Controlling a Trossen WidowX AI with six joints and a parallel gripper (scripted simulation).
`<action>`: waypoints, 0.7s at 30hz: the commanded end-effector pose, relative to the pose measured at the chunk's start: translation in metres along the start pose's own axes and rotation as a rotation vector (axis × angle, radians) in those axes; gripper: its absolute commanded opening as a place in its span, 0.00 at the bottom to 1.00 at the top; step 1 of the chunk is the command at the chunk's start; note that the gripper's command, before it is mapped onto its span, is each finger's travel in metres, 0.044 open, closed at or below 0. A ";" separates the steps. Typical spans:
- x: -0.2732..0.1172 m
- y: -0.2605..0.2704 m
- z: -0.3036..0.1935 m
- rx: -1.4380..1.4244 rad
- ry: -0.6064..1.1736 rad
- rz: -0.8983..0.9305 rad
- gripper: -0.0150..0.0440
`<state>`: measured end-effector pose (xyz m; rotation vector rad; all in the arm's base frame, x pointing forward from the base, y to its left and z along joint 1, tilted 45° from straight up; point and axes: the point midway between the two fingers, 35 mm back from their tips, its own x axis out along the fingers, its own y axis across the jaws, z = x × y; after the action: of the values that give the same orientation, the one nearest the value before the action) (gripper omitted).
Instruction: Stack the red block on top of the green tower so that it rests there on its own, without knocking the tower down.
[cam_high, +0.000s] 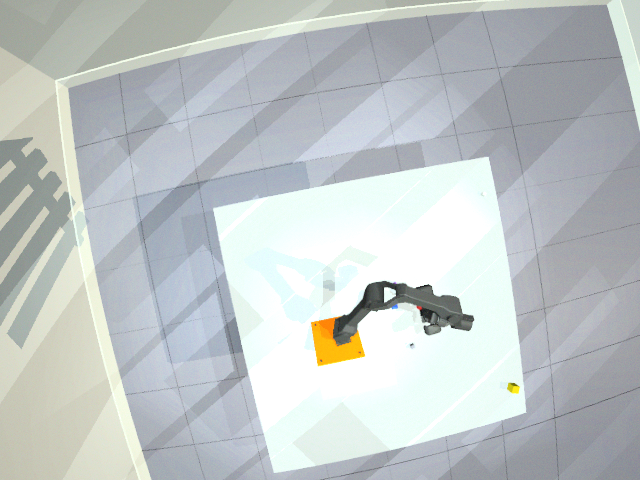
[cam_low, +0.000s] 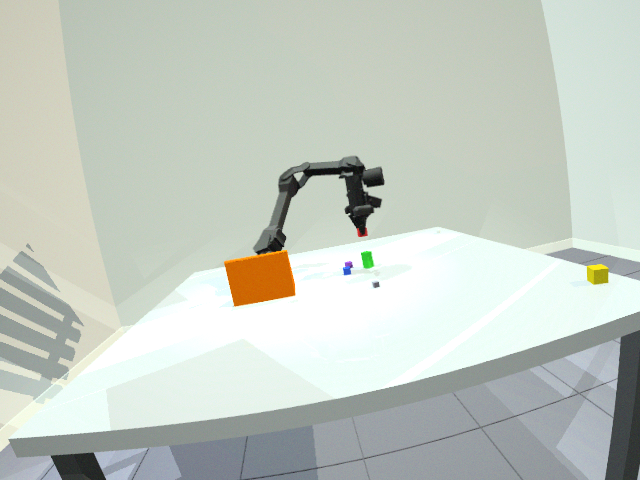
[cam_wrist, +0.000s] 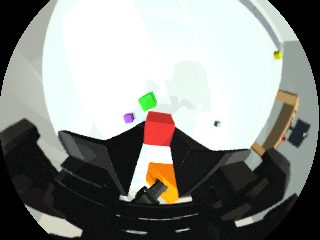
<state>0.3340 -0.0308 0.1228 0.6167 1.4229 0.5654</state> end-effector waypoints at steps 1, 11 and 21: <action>0.000 0.021 0.007 0.004 -0.004 0.013 0.25; 0.023 0.021 0.007 0.004 -0.004 0.014 0.25; 0.043 0.022 0.007 0.003 -0.005 0.014 0.25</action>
<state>0.3437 0.0084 0.1123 0.6232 1.4169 0.5745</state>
